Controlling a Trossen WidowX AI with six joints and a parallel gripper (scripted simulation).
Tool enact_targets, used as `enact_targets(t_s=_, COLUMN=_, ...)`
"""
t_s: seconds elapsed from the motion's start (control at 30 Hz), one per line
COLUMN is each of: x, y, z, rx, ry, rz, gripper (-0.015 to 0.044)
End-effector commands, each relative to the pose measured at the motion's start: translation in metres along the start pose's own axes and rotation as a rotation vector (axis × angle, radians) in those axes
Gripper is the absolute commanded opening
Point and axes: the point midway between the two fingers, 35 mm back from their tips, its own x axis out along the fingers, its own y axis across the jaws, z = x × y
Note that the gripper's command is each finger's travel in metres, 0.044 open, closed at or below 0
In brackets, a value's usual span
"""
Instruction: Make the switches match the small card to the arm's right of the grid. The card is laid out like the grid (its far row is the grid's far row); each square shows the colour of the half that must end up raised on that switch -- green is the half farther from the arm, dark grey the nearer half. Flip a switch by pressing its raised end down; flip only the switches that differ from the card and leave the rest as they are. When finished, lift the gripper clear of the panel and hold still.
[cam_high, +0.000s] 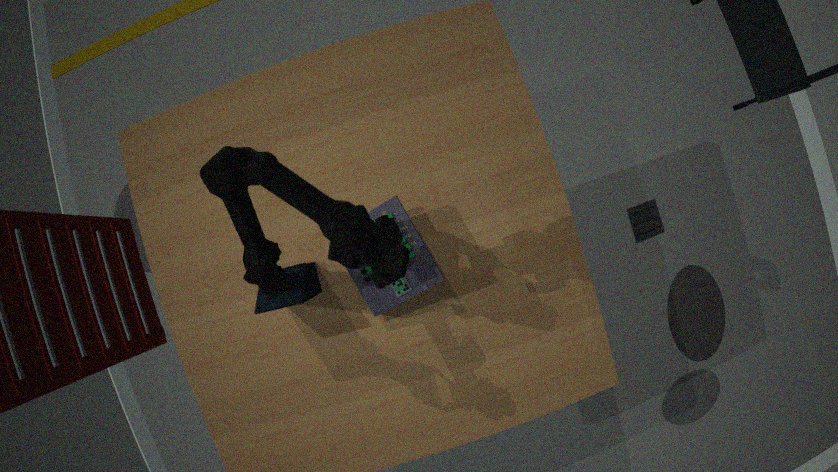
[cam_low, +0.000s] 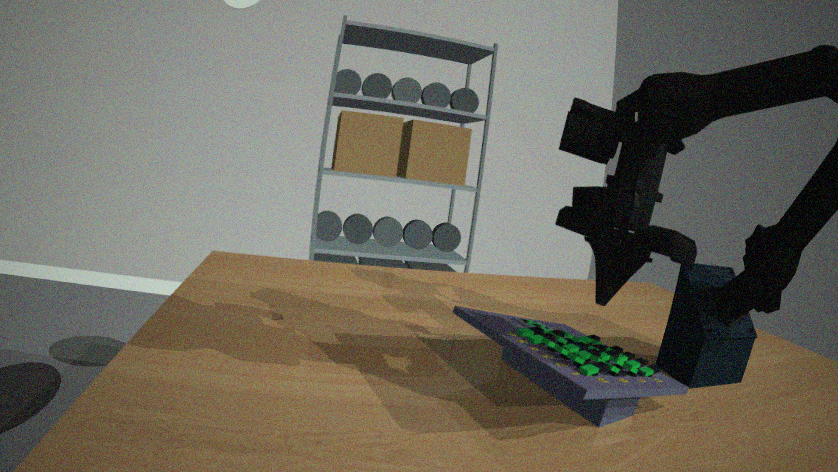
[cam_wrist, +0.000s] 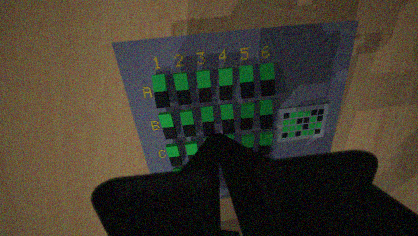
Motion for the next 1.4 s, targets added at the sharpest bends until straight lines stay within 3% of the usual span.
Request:
enact_targets(t_s=0.0, x=-0.006, y=0.002, z=-0.007, rx=-0.016, ry=0.002, rz=-0.002, gripper=0.0)
enact_targets(t_s=0.2, x=-0.006, y=0.001, z=-0.058, rx=-0.015, ry=0.003, rz=-0.002, gripper=0.0)
enact_targets(t_s=0.33, x=-0.004, y=0.001, z=-0.058, rx=-0.015, ry=0.002, rz=-0.002, gripper=0.0)
enact_targets(t_s=0.5, x=0.029, y=0.002, z=-0.059, rx=-0.015, ry=-0.024, rz=-0.001, gripper=0.0)
enact_targets(t_s=1.37, x=0.054, y=0.002, z=-0.059, rx=-0.015, ry=-0.024, rz=0.0, gripper=0.0)
